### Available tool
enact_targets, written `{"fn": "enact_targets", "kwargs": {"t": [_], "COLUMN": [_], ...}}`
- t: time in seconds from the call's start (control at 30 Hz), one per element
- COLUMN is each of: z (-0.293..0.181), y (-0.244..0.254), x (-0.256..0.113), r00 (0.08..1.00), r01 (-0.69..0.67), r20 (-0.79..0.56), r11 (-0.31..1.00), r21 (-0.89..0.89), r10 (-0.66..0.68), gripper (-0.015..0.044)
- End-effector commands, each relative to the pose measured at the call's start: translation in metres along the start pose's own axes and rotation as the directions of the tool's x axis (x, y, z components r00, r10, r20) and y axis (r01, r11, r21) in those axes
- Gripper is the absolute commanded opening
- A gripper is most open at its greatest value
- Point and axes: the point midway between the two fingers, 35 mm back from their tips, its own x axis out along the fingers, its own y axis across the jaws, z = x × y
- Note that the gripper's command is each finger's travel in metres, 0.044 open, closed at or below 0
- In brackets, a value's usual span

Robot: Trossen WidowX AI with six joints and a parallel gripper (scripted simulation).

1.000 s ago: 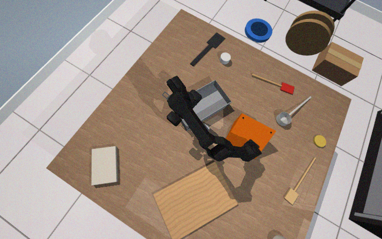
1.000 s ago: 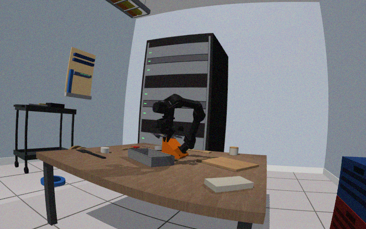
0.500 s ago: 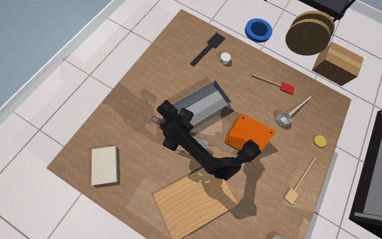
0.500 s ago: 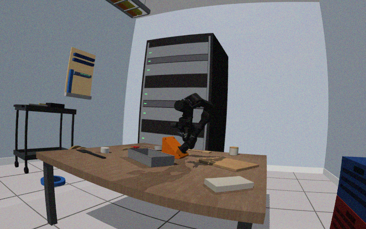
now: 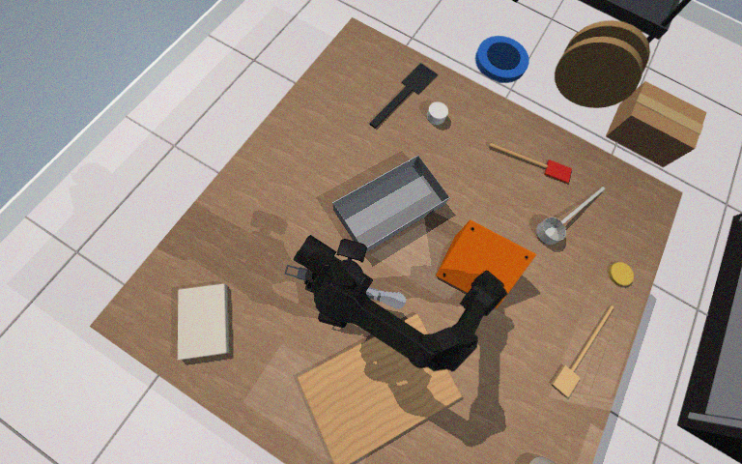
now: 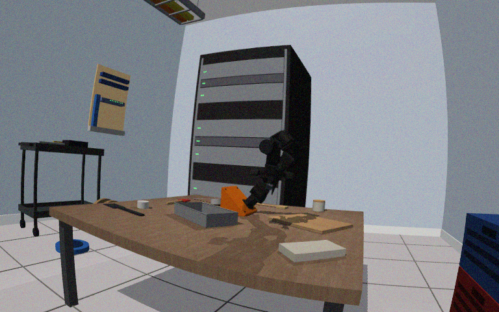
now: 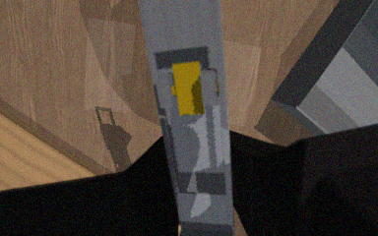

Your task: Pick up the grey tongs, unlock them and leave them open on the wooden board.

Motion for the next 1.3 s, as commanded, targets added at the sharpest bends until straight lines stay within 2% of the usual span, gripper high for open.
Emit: {"fn": "enact_targets", "kwargs": {"t": [0.0, 0.7, 1.07, 1.27], "z": [-0.010, -0.093, -0.151, -0.155], "y": [0.031, 0.159, 0.201, 0.203], "x": [-0.002, -0.014, -0.033, -0.034], "r00": [1.000, 1.000, 0.997, 0.996], "r01": [0.009, -0.023, -0.062, -0.064], "r20": [0.000, 0.000, -0.005, -0.006], "r11": [0.995, 0.850, 0.704, 0.694], "r21": [-0.100, -0.526, -0.707, -0.717], "r10": [-0.009, 0.027, 0.082, 0.086], "gripper": [-0.0150, -0.0150, -0.0150, -0.0150]}}
